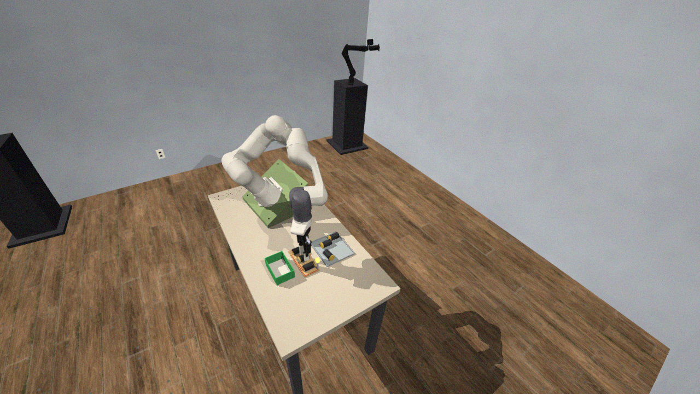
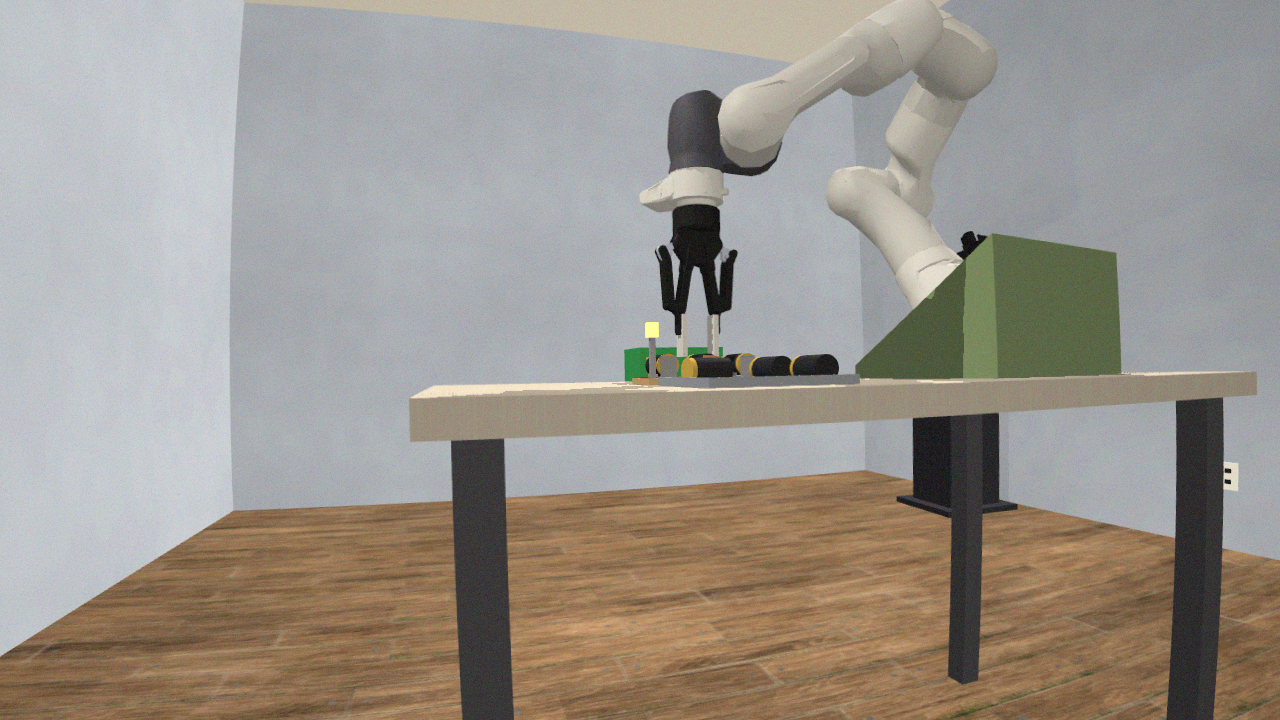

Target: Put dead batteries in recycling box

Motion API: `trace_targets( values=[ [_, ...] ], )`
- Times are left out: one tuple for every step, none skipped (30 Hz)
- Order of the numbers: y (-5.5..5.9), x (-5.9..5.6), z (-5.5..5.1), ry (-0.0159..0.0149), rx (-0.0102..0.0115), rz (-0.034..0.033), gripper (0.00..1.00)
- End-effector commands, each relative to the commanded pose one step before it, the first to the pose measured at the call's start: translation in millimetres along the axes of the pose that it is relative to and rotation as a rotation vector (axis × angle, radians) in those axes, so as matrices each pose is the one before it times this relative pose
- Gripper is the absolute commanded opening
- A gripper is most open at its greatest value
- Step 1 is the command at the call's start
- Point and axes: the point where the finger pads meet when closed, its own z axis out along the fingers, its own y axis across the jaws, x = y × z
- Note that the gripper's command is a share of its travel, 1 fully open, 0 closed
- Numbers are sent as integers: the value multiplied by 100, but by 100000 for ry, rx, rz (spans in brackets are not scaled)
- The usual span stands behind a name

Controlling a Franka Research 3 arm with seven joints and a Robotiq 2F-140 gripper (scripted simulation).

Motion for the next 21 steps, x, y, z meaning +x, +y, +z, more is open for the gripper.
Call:
trace_targets(
  values=[
    [337,-55,-980,-160,-1043,536,29],
    [0,0,0,0,0,0,29],
    [0,0,-485,0,0,0,29],
    [0,0,-480,0,0,0,29],
    [0,0,-463,0,0,0,29],
    [0,0,-435,0,0,0,29],
    [0,0,-396,0,0,0,29],
    [0,0,-347,0,-1,0,29],
    [0,0,-293,0,0,0,29],
    [0,0,-234,0,0,0,29],
    [0,0,-174,0,0,0,29],
    [0,0,-116,0,-1,0,29],
    [0,0,-65,0,-1,0,29],
    [0,0,-26,0,0,0,29],
    [0,0,-4,0,0,0,29],
    [0,0,0,0,0,0,29],
    [0,0,0,0,0,0,29],
    [0,0,0,0,0,0,29],
    [0,0,0,0,0,0,29],
    [0,0,0,0,0,0,29],
    [0,0,0,0,0,0,29]
  ],
)
